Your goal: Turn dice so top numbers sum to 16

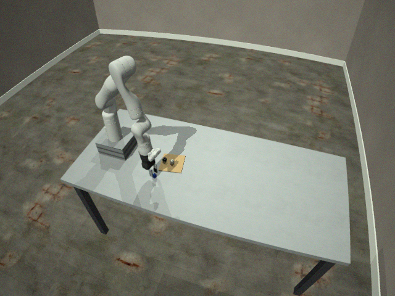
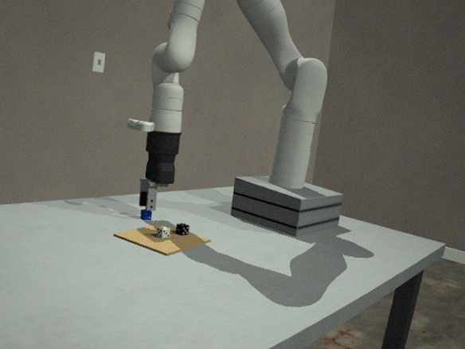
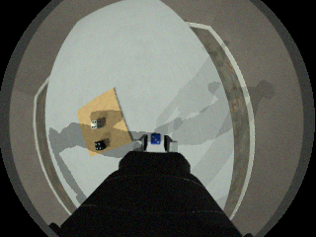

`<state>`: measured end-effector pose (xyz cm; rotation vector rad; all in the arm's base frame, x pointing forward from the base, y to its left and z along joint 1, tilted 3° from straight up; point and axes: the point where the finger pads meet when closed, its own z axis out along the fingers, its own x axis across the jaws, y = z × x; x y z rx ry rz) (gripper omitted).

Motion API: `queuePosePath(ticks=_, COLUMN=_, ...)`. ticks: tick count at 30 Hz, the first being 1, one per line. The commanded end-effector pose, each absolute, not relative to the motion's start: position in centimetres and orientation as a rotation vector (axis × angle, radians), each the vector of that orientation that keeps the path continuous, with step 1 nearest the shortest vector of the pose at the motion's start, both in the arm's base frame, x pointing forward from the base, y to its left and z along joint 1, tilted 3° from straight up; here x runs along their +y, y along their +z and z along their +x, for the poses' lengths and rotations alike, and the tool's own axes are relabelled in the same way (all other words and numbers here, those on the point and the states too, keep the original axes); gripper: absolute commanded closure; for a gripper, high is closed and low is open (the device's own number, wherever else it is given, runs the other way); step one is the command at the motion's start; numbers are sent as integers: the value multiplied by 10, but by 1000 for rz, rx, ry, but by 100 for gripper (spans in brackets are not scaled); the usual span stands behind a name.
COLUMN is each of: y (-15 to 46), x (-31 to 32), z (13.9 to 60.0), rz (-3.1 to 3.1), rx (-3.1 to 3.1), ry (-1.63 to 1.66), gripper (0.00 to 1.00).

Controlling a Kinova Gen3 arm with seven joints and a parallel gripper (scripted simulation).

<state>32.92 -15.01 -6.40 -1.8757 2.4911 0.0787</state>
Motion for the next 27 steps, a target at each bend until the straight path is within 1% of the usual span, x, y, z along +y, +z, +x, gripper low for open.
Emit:
queuePosePath(ticks=1, y=-66, x=-150, z=329, rz=-1876, rx=2491, ry=80, gripper=30)
queuePosePath(ticks=15, y=-84, x=-149, z=329, rz=-1876, rx=2491, ry=80, gripper=30)
queuePosePath(ticks=27, y=-86, x=-149, z=329, rz=-1876, rx=2491, ry=80, gripper=30)
